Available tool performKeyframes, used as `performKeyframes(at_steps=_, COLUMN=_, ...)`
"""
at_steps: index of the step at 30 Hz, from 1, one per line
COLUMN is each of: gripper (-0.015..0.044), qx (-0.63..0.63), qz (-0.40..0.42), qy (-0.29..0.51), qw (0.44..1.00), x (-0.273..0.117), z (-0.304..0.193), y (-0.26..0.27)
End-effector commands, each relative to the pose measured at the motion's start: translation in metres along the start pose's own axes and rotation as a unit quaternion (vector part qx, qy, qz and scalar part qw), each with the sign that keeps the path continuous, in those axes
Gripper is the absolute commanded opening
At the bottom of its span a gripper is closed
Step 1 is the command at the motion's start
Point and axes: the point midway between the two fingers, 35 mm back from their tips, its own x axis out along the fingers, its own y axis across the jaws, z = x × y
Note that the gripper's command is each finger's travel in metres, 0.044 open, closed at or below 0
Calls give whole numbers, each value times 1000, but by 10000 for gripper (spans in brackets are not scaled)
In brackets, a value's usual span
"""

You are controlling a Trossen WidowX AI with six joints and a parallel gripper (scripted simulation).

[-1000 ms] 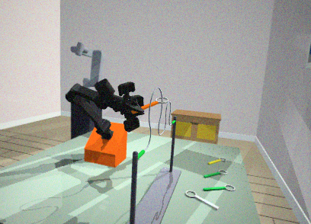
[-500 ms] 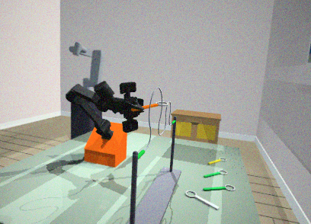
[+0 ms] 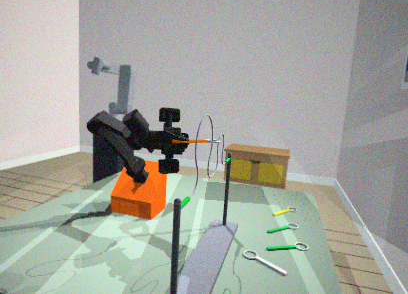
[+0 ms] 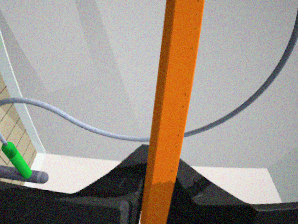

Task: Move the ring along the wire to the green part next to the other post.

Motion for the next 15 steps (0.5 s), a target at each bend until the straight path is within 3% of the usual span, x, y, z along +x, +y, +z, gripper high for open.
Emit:
performKeyframes(at_steps=1, gripper=-150, qx=-19, qz=-9, qy=-5, qw=1000, x=0, z=3, y=2)
performKeyframes(at_steps=15, gripper=-150, qx=-95, qz=-53, qy=-11, qw=994, x=0, z=3, y=-3)
